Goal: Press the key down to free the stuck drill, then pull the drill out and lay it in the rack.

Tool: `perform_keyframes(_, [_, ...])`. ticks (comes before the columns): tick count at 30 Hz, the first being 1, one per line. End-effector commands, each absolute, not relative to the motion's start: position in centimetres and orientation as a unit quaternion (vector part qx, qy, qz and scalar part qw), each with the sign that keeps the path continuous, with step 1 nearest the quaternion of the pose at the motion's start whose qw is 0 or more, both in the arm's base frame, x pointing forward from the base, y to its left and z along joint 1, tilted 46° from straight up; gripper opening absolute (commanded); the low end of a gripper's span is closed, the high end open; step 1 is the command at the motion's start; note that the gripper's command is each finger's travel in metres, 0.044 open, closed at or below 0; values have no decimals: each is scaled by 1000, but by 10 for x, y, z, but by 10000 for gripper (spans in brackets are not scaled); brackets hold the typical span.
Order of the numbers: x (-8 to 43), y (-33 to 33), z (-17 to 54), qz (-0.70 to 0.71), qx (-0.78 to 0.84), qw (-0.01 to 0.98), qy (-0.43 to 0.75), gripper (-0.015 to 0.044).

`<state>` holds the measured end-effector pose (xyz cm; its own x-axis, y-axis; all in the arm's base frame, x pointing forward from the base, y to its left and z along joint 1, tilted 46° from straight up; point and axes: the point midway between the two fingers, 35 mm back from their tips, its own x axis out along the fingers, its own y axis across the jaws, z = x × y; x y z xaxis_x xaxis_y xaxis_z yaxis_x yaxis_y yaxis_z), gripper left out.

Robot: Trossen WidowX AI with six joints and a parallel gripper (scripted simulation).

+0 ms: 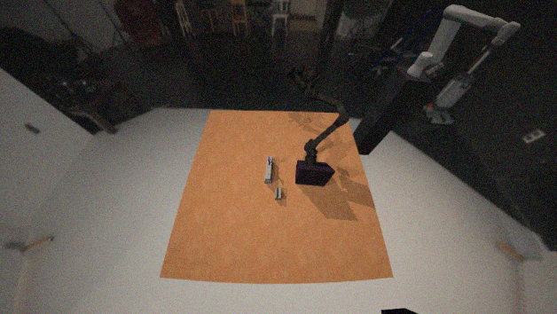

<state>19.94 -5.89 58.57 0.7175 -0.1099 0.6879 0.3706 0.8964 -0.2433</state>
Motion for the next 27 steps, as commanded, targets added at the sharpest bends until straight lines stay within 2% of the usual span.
perform_keyframes(1, [257,-78,542,-128,-117,950,-261,0])
perform_keyframes(8, [334,-90,448,-132,-29,987,-92,0])
perform_keyframes(15, [383,-81,338,-149,27,984,96,0])
perform_keyframes(21, [395,-65,242,-175,39,949,259,0])
perform_keyframes(27, [376,-44,148,-211,4,881,424,0])
